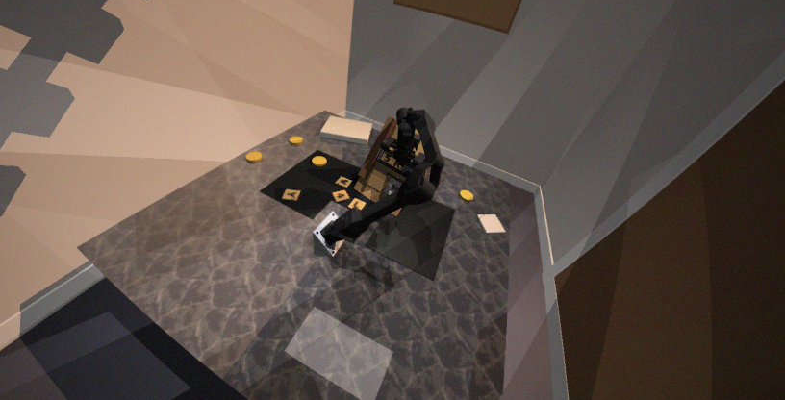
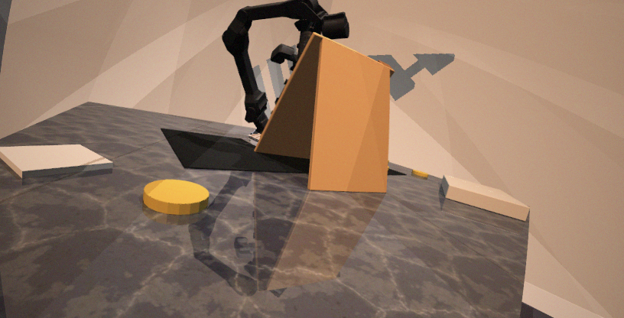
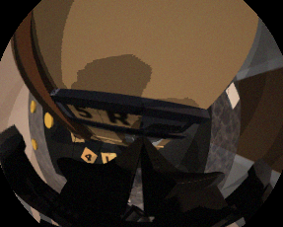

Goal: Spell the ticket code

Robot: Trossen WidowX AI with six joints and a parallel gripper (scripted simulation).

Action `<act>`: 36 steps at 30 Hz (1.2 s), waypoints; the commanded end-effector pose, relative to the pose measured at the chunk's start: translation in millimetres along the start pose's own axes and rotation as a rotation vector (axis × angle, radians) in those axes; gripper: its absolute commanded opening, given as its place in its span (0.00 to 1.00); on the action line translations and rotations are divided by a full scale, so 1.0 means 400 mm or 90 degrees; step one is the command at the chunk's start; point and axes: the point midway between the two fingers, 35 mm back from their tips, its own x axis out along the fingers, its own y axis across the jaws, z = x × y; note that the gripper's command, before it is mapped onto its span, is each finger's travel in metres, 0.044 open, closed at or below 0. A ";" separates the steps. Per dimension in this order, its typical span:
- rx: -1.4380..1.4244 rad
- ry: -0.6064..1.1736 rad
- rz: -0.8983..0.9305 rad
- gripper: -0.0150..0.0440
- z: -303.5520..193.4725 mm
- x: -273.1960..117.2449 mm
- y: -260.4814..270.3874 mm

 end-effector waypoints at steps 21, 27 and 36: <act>-0.010 -0.418 0.000 0.97 -0.187 -0.294 0.125; -0.011 -0.443 0.005 1.00 -0.198 -0.309 0.128; -0.011 -0.443 0.005 1.00 -0.198 -0.309 0.128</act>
